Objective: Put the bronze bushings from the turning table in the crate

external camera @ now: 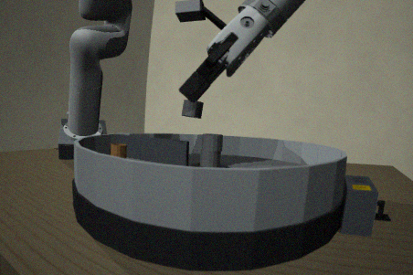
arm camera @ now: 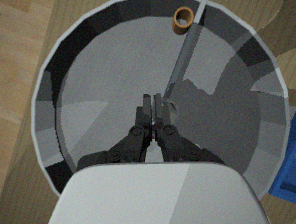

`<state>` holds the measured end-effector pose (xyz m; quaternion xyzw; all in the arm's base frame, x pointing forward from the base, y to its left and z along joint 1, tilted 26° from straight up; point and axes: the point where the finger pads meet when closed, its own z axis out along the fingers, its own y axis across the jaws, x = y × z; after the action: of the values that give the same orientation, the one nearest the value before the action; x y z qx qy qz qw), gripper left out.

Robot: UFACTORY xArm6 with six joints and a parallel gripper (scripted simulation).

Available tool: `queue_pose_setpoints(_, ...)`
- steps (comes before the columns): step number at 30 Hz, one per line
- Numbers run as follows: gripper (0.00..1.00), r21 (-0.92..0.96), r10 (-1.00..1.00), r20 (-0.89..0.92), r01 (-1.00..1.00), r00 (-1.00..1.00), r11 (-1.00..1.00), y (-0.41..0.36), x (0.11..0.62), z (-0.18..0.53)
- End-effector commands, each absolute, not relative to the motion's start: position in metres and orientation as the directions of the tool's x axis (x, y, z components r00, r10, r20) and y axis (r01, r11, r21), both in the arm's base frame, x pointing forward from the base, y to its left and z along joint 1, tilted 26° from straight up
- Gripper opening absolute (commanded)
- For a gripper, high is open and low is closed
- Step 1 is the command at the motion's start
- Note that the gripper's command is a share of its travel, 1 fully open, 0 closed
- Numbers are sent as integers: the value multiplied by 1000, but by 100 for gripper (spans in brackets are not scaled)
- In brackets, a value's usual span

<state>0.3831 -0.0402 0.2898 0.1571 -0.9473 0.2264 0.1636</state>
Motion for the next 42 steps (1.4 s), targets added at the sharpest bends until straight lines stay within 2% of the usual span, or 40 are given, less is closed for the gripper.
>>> queue_pose_setpoints(1,0,-375,-217,390,-370,-895,850,-33,411,301)
queue_pose_setpoints(42,0,-375,-217,390,-370,-895,850,-36,425,289)
